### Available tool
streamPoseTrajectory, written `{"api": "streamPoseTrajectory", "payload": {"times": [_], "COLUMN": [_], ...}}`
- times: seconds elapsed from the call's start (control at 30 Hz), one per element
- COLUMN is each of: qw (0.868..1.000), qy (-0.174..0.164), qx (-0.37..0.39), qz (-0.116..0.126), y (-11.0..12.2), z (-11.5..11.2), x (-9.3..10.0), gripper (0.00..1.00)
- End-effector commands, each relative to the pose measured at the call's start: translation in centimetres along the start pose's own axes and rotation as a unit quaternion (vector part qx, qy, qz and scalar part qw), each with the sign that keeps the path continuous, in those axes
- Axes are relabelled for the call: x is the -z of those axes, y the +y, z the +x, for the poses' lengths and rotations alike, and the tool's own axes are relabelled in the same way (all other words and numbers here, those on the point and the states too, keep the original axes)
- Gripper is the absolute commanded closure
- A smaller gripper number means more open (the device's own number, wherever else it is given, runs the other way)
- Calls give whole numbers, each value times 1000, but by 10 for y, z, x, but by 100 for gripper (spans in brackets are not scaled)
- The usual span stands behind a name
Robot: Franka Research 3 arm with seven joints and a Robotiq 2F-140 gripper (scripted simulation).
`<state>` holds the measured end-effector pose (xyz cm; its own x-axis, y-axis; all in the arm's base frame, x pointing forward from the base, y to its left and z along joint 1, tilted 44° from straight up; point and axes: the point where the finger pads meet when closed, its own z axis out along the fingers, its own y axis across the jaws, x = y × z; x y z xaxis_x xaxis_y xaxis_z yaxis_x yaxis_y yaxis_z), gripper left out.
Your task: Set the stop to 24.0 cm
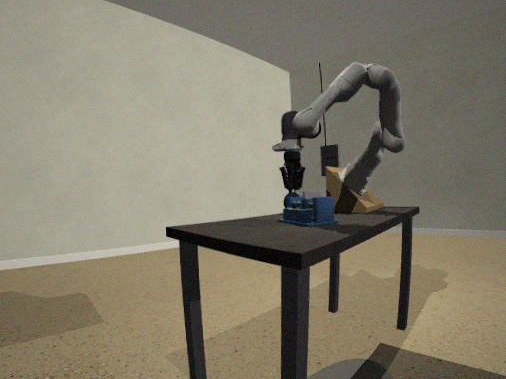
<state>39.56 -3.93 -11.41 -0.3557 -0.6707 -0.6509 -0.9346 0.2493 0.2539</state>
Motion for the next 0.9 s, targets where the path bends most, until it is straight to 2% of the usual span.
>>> {"api": "streamPoseTrajectory", "payload": {"times": [0.0, 0.4, 0.87], "qw": [1000, 1000, 1000], "qy": [1, 1, 1], "qx": [4, 4, 4], "qz": [2, 2, 2], "y": [0, -7, -18], "z": [1, 1, 1], "x": [-8, -23, -32], "gripper": [96, 96, 96]}}
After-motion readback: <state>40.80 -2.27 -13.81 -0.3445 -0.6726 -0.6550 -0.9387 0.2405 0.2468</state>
